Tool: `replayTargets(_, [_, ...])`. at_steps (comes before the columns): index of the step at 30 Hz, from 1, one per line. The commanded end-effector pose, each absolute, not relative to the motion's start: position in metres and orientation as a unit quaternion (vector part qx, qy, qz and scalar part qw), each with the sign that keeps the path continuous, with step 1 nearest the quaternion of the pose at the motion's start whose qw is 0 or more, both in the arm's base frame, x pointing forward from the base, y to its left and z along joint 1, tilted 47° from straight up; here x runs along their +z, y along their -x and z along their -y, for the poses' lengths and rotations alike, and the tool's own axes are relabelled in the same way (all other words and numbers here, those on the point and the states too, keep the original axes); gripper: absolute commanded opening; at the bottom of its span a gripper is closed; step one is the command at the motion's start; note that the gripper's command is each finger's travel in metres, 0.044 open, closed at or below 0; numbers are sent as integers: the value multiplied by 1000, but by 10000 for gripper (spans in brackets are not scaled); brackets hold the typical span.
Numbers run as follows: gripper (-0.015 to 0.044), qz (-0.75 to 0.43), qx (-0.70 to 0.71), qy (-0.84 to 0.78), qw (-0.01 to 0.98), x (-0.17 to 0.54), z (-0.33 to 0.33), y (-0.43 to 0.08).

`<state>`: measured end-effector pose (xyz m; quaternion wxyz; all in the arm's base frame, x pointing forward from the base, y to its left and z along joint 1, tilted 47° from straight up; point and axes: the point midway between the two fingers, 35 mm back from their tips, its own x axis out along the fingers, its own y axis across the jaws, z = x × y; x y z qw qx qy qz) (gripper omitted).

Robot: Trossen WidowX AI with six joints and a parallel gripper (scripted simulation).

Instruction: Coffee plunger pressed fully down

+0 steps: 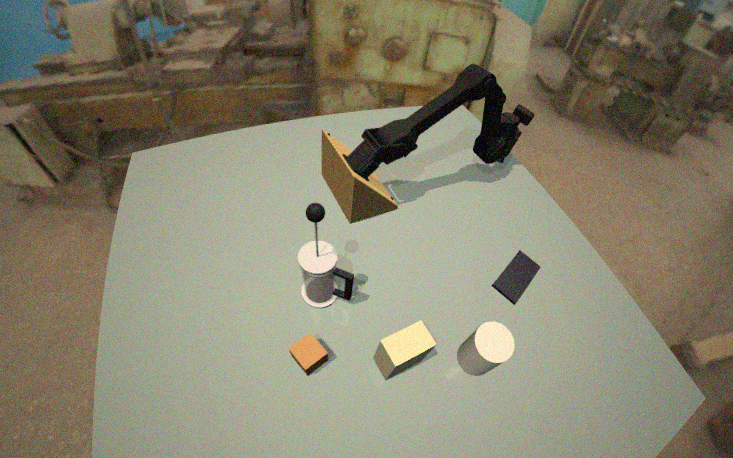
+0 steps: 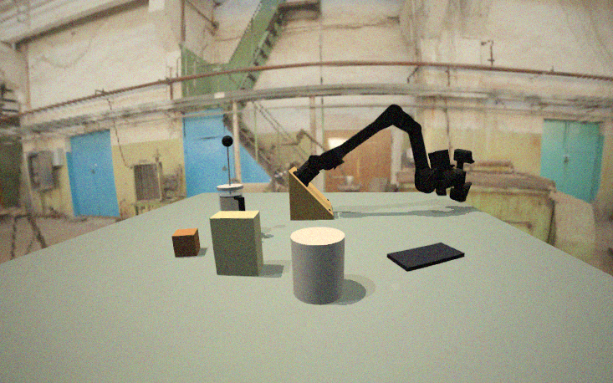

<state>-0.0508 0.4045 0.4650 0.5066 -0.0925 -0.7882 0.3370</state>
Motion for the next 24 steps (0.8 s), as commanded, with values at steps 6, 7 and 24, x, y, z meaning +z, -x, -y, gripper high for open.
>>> replayTargets(6, [440,775,340,128,517,460,-410,19])
replayTargets(7, [440,770,343,138,521,458,-413,11])
replayTargets(24, [440,591,399,313,627,403,-405,-189])
